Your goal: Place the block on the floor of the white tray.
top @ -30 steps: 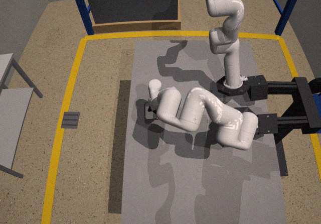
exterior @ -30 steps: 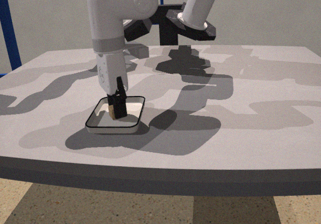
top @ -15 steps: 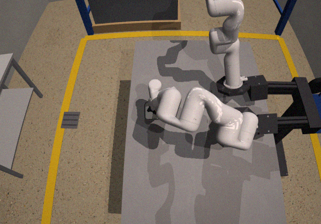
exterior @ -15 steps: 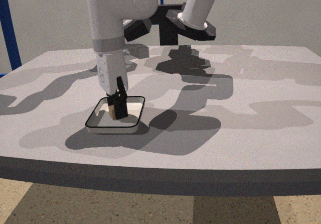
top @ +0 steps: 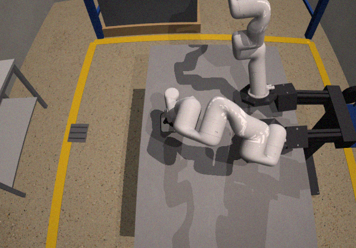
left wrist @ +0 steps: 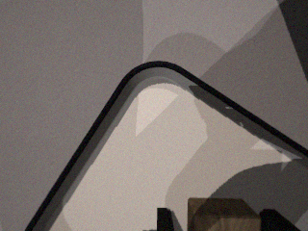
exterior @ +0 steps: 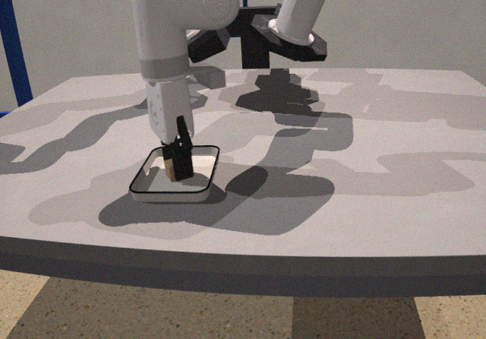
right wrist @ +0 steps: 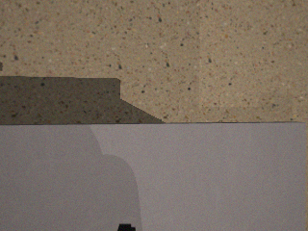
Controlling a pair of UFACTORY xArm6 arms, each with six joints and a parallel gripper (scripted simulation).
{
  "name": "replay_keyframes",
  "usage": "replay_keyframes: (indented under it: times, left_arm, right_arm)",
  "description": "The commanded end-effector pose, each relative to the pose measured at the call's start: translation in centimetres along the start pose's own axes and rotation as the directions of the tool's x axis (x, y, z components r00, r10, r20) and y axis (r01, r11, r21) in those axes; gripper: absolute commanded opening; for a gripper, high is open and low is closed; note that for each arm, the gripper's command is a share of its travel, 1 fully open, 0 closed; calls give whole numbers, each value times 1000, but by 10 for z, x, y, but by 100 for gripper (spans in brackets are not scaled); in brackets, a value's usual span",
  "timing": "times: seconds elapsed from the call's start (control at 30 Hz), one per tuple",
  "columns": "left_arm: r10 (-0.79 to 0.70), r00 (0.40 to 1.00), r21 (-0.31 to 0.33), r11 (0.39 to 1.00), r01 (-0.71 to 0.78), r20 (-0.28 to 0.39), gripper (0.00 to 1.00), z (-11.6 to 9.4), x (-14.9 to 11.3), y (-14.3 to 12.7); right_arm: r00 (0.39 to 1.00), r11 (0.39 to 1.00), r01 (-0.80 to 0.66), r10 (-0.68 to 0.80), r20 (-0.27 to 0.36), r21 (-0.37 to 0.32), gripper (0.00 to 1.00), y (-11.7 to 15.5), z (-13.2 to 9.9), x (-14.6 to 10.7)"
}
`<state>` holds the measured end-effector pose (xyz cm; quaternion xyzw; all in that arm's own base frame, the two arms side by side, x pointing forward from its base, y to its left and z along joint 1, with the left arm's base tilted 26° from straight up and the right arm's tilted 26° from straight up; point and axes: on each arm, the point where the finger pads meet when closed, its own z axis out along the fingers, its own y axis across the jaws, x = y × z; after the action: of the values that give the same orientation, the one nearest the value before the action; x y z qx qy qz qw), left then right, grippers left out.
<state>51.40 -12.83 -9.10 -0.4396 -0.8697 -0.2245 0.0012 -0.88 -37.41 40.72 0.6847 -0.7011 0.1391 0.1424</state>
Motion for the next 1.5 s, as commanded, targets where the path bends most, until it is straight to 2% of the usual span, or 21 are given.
replay_keyframes:
  times: [0.0, 0.37, 0.8, 1.1, 1.47]
  left_arm:
    - [-1, 1000, -2, 1000, 1, 3, 53, -1, -1, 1]
    - [-1, 1000, -2, 1000, 1, 3, 53, -7, -1, 1]
    - [-1, 1000, -2, 1000, 1, 3, 53, -39, -1, 1]
    - [-1, 1000, -2, 1000, 1, 3, 53, -52, -1, 1]
    - [-1, 1000, -2, 1000, 1, 3, 53, -55, -1, 1]
  right_arm:
    - [1000, 1000, 0, 0, -4, 0, 100, 0, -1, 1]
    - [1000, 1000, 0, 0, -4, 0, 100, 0, -1, 1]
    - [1000, 1000, 0, 0, -4, 0, 100, 0, -1, 1]
    - [1000, 1000, 0, 0, -4, 0, 100, 0, -1, 1]
    - [1000, 1000, 0, 0, -4, 0, 100, 0, -1, 1]
